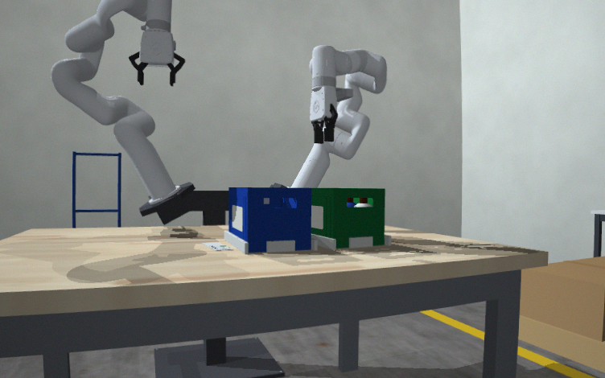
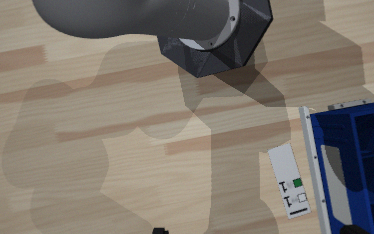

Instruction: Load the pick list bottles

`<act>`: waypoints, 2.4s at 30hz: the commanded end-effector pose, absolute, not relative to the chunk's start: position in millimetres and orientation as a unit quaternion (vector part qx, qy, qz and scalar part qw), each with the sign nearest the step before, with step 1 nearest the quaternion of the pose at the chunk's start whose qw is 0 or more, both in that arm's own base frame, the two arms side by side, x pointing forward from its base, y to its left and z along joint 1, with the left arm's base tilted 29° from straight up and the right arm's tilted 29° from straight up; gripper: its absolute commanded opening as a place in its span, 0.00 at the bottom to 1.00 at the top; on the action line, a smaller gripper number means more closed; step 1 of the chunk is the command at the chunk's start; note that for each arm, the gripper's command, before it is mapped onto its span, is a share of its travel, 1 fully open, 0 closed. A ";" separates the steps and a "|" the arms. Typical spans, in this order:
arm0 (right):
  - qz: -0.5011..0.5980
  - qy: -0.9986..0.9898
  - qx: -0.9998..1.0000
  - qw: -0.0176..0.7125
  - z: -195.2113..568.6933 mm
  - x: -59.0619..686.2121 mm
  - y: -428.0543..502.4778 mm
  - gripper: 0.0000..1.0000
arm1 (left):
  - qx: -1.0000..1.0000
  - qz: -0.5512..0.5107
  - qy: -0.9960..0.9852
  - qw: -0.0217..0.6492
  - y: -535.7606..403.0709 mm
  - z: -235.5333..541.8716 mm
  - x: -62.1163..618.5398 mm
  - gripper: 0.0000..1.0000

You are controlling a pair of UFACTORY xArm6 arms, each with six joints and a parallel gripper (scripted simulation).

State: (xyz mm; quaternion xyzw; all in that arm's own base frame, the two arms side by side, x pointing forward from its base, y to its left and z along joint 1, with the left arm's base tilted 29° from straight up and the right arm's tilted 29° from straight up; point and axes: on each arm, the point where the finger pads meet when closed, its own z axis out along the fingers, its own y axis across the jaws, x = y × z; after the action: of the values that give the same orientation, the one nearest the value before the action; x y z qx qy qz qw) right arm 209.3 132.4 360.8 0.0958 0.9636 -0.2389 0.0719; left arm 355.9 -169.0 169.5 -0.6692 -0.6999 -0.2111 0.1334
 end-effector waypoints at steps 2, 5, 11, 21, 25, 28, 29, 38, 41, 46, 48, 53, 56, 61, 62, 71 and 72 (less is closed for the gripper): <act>-0.238 0.964 0.096 0.073 361.5 209.5 132.8 1.00 | -0.703 -0.205 -0.666 0.142 -159.0 167.4 347.4 0.65; -0.238 0.964 0.096 0.073 361.5 209.5 132.8 1.00 | -0.736 -0.197 -0.630 0.152 -147.8 163.9 338.0 0.65; -0.238 0.964 0.096 0.073 361.5 209.5 132.8 1.00 | -0.790 -0.183 -0.560 0.170 -125.4 156.9 319.2 0.65; -0.238 0.964 0.096 0.073 361.5 209.5 132.8 1.00 | -0.858 -0.158 -0.449 0.193 -95.5 147.6 294.1 0.65; -0.238 0.964 0.096 0.073 361.5 209.5 132.8 1.00 | -0.883 -0.147 -0.398 0.202 -80.6 143.0 281.6 0.65; -0.238 0.964 0.096 0.073 361.5 209.5 132.8 1.00 | -0.886 -0.145 -0.391 0.202 -69.4 139.5 272.2 0.65; -0.238 0.964 0.096 0.073 361.5 209.5 132.8 1.00 | -0.886 -0.145 -0.391 0.202 -65.7 138.4 269.1 0.65; -0.238 0.964 0.096 0.073 361.5 209.5 132.8 1.00 | -0.886 -0.145 -0.391 0.202 -39.6 130.3 247.2 0.65; -0.238 0.964 0.096 0.073 361.5 209.5 132.8 1.00 | -0.886 -0.145 -0.391 0.203 -28.4 126.8 237.8 0.65; -0.238 0.964 0.096 0.073 361.5 209.5 132.8 1.00 | -0.886 -0.145 -0.391 0.203 -27.4 126.5 237.0 0.65; -0.238 0.964 0.096 0.073 361.5 209.5 132.8 1.00 | -0.886 -0.145 -0.391 0.203 -27.4 126.5 237.0 0.65; -0.238 0.964 0.096 0.073 361.5 209.5 132.8 1.00 | -0.886 -0.145 -0.391 0.203 -27.4 126.5 236.9 0.65; -0.238 0.964 0.096 0.073 361.5 209.5 132.8 1.00 | -0.886 -0.145 -0.391 0.203 -26.1 124.2 237.2 0.65; -0.238 0.964 0.096 0.073 361.5 209.5 132.8 1.00 | -0.886 -0.145 -0.391 0.203 -22.9 118.4 237.8 0.65; -0.238 0.964 0.096 0.073 361.5 209.5 132.8 1.00 | -0.886 -0.145 -0.391 0.203 -22.3 117.2 237.9 0.65; -0.238 0.964 0.096 0.073 361.5 209.5 132.8 1.00 | -0.886 -0.145 -0.391 0.203 -17.8 109.0 238.8 0.65; -0.238 0.964 0.096 0.073 361.5 209.5 132.8 1.00 | -0.886 -0.145 -0.391 0.203 -17.2 107.9 239.0 0.65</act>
State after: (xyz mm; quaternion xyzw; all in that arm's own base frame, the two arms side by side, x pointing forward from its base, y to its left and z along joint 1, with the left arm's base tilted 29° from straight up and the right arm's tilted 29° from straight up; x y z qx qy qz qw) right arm 209.3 132.4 360.8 0.0958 0.9636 -0.2389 0.0719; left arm 237.3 -18.6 111.0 -0.8860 -0.3908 -0.1440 0.2039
